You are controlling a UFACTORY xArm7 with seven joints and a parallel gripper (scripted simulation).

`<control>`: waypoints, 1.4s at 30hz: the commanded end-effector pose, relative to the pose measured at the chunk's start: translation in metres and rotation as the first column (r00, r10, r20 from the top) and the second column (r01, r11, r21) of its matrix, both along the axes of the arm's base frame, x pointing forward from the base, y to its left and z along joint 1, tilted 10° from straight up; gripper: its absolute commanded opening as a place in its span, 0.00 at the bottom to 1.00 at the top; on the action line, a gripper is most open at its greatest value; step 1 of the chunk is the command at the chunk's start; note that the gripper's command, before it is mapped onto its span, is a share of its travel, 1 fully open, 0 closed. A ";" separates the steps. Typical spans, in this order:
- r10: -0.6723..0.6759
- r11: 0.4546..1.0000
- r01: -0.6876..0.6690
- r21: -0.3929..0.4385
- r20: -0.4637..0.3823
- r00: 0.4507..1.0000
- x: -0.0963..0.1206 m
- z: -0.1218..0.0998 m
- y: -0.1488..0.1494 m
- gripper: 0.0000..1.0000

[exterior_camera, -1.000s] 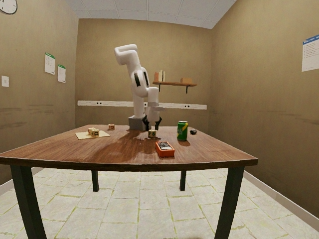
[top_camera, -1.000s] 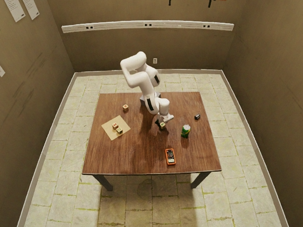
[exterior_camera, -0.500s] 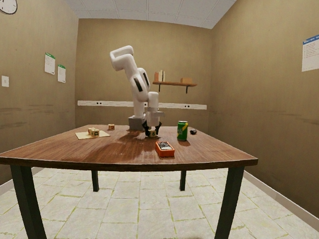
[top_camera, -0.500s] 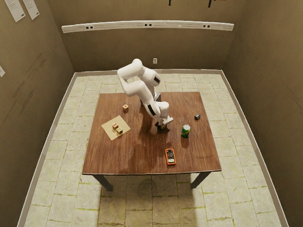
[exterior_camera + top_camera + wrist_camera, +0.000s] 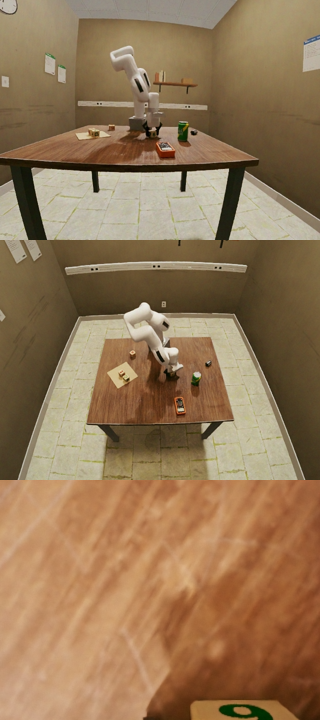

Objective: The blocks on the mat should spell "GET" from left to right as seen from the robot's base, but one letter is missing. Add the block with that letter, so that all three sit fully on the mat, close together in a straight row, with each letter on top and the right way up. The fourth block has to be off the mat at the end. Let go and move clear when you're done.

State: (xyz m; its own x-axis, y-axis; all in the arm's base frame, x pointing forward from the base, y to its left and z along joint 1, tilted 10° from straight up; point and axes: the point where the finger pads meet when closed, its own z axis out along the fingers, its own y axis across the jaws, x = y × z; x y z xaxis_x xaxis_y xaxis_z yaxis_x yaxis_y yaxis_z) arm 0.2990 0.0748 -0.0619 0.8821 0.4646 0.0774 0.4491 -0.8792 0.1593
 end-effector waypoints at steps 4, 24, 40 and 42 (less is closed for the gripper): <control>0.001 1.000 -0.001 0.000 0.002 1.000 0.001 0.000 0.000 0.84; 0.001 1.000 -0.001 0.000 0.002 1.000 0.001 0.000 0.000 0.62; 0.001 1.000 -0.001 0.000 0.002 1.000 0.001 0.000 0.000 0.41; 0.001 1.000 -0.001 0.000 0.002 1.000 0.001 0.000 0.000 0.41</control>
State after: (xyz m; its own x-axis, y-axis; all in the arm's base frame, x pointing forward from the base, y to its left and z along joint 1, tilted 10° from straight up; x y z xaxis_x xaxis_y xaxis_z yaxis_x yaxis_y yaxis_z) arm 0.2991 0.0748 -0.0619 0.8821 0.4647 0.0774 0.4491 -0.8792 0.1592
